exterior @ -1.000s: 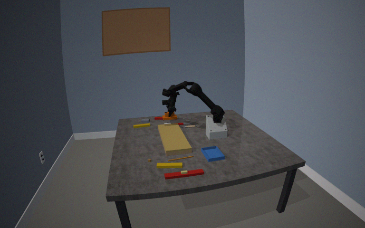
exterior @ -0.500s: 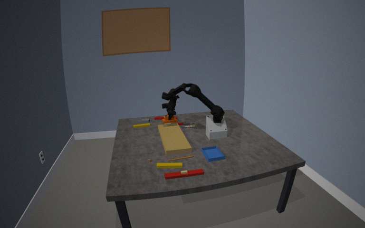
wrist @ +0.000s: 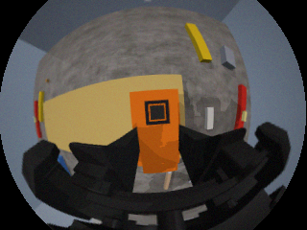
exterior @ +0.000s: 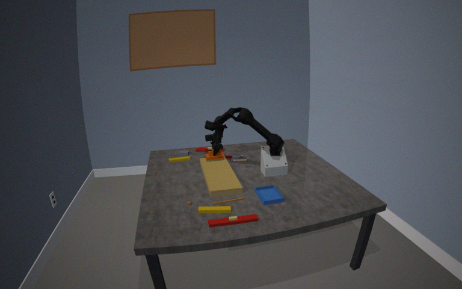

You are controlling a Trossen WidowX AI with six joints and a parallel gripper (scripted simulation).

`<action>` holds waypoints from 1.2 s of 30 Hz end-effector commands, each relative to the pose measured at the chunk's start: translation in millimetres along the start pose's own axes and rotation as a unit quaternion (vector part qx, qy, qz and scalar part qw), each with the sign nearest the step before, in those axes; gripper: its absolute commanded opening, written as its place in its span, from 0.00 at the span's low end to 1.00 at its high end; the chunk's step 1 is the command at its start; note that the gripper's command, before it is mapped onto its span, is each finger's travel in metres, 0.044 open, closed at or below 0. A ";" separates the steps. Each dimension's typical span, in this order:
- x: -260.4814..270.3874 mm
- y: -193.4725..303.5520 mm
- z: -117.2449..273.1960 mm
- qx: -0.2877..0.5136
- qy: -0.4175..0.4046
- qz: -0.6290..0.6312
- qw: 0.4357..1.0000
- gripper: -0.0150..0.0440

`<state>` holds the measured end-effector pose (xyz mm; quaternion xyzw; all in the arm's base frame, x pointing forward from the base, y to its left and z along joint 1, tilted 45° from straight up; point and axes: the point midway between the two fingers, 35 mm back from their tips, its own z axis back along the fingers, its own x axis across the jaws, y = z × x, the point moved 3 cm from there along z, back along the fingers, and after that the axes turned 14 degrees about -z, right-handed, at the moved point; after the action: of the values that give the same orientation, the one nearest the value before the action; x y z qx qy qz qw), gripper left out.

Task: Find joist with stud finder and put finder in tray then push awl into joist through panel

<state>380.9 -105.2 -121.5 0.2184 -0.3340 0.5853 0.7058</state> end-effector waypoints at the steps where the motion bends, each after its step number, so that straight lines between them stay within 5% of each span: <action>1: -1.2 1.2 -3.9 -0.004 -0.002 -0.003 1.000 0.25; 36: 75.4 23.8 -16.7 -0.002 -0.005 -0.004 1.000 0.25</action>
<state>370.2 -46.0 -87.5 0.2180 -0.3361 0.5811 0.7084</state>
